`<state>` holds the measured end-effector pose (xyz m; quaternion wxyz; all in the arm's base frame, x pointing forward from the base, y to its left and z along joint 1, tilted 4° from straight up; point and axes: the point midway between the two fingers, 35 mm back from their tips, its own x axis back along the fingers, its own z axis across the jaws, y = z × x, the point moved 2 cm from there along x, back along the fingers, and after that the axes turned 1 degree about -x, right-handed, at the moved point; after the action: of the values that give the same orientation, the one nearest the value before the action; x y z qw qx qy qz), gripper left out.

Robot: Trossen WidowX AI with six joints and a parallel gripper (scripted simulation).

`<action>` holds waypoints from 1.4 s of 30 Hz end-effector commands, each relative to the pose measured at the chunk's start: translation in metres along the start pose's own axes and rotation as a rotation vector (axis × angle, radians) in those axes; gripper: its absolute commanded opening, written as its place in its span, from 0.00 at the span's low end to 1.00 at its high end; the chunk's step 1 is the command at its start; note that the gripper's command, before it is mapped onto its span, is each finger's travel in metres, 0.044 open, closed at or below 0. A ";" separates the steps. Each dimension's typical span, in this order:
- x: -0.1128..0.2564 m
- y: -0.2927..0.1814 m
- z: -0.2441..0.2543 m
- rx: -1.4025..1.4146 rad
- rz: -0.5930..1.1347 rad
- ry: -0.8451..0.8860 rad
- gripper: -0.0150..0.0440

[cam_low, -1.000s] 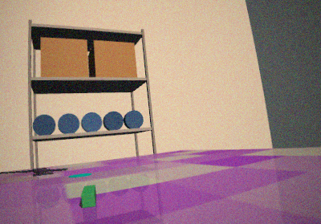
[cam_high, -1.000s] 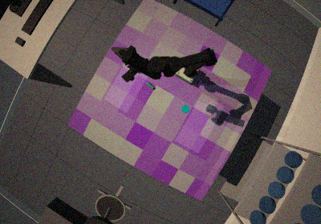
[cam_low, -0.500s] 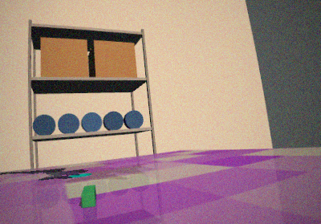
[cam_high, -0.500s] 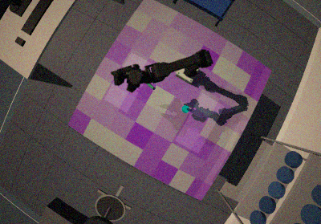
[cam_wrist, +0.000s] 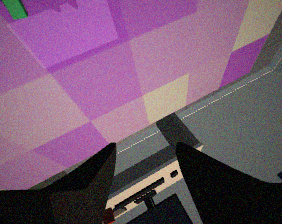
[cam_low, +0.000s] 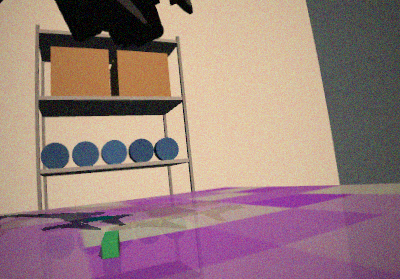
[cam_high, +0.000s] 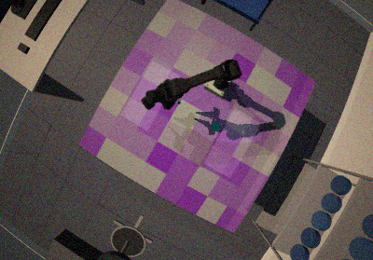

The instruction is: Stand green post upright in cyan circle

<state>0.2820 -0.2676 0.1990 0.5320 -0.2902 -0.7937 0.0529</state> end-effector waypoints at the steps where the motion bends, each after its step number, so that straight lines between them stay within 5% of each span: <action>1: -0.014 0.026 0.026 0.070 -0.139 0.112 0.65; 13: -0.021 0.088 0.097 0.183 -0.514 0.392 0.65; 19: -0.023 0.089 0.099 0.184 -0.518 0.395 0.65; 29: -0.110 0.137 0.143 0.184 -0.519 0.395 0.65; 34: -0.115 0.141 0.147 0.184 -0.519 0.396 0.65; 42: -0.115 0.141 0.147 0.184 -0.519 0.396 0.29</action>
<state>0.2403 -0.1779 -0.0119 0.6965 -0.0339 -0.7135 -0.0682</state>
